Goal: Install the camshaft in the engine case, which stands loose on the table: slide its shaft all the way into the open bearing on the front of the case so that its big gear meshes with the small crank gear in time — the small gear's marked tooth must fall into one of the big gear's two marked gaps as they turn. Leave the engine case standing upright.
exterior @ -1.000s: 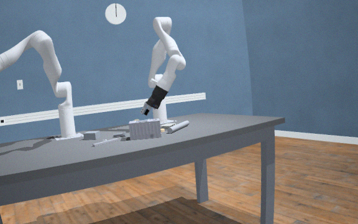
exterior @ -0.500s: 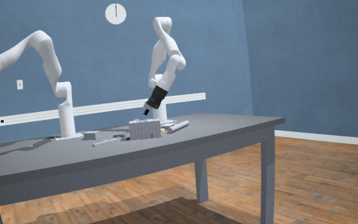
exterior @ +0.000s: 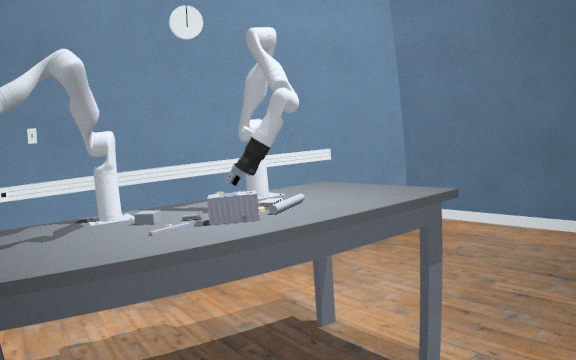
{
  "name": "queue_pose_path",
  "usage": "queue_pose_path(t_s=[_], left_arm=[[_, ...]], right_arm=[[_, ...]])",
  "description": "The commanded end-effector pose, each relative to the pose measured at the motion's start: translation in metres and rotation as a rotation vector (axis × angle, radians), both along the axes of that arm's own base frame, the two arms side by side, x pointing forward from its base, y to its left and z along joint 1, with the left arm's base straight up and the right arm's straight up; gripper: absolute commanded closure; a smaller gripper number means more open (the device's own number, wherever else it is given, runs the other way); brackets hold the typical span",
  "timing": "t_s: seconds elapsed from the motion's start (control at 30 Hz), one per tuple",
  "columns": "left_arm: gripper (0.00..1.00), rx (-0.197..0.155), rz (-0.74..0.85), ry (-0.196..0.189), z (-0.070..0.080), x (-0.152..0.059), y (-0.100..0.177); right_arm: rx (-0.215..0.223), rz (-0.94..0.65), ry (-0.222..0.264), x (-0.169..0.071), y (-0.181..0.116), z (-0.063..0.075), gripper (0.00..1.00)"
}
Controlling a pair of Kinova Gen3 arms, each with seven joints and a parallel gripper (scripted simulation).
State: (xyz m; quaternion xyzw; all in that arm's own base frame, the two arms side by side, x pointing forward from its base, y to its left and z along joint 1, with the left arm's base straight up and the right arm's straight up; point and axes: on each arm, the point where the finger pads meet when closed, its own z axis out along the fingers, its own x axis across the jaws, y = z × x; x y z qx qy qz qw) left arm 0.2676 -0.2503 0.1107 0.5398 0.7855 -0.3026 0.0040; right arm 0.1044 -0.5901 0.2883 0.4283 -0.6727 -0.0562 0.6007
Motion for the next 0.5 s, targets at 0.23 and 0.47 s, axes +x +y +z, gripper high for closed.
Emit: queue_pose_path(t_s=[0.23, 0.47], left_arm=[[0.3, -0.005, -0.002, -0.006, -0.008, -0.002, -0.005], [0.3, -0.005, -0.002, -0.006, -0.02, -0.007, -0.013]], right_arm=[[-0.002, 0.0, -0.001, 0.0, 0.0, 0.001, 0.0], [-0.002, 0.0, -0.001, 0.0, 0.0, 0.001, 0.0]])
